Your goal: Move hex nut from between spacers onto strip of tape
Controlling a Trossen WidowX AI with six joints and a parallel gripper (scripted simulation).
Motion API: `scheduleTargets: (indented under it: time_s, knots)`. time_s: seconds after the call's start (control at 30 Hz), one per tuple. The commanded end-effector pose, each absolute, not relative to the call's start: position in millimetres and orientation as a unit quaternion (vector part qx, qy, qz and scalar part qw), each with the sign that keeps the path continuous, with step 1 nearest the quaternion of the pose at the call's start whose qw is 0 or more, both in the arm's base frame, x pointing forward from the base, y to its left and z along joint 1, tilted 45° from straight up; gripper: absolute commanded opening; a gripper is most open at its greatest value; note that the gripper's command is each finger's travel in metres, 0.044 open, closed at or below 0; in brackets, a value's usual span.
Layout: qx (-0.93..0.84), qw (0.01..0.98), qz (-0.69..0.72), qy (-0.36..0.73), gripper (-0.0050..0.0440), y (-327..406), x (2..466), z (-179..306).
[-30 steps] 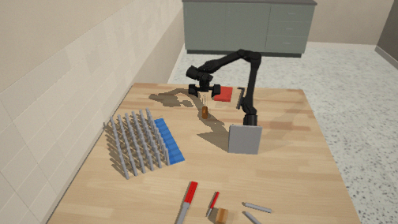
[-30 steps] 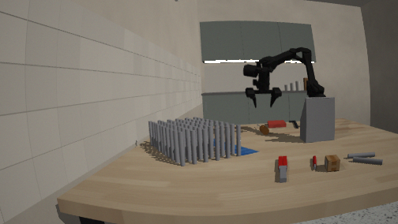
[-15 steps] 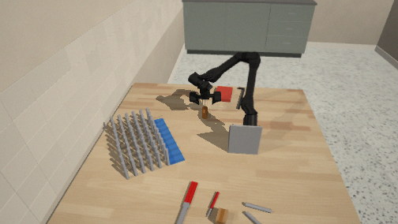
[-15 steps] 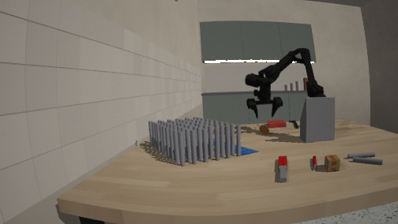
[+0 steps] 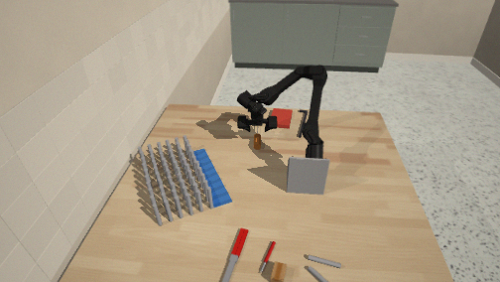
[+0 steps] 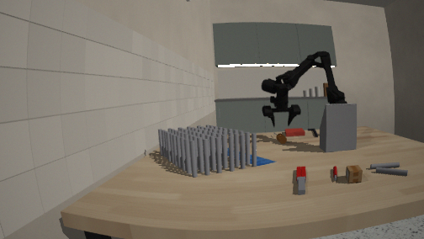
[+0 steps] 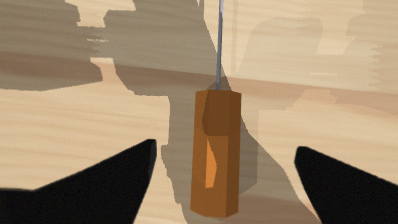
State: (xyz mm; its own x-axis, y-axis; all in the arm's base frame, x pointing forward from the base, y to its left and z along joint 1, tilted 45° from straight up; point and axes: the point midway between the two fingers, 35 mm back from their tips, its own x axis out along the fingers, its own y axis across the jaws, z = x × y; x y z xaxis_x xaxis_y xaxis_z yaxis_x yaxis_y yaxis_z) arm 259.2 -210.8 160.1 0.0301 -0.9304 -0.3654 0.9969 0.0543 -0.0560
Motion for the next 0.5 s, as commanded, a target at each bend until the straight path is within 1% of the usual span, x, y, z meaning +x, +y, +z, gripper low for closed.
scheduleTargets:
  time_s: [0.0,0.47]
  knots:
    - [0.112,0.713,-0.677,0.147,0.0280,-210.2,260.5,164.4]
    - [0.111,0.712,-0.677,0.152,0.0280,-213.2,260.6,158.6]
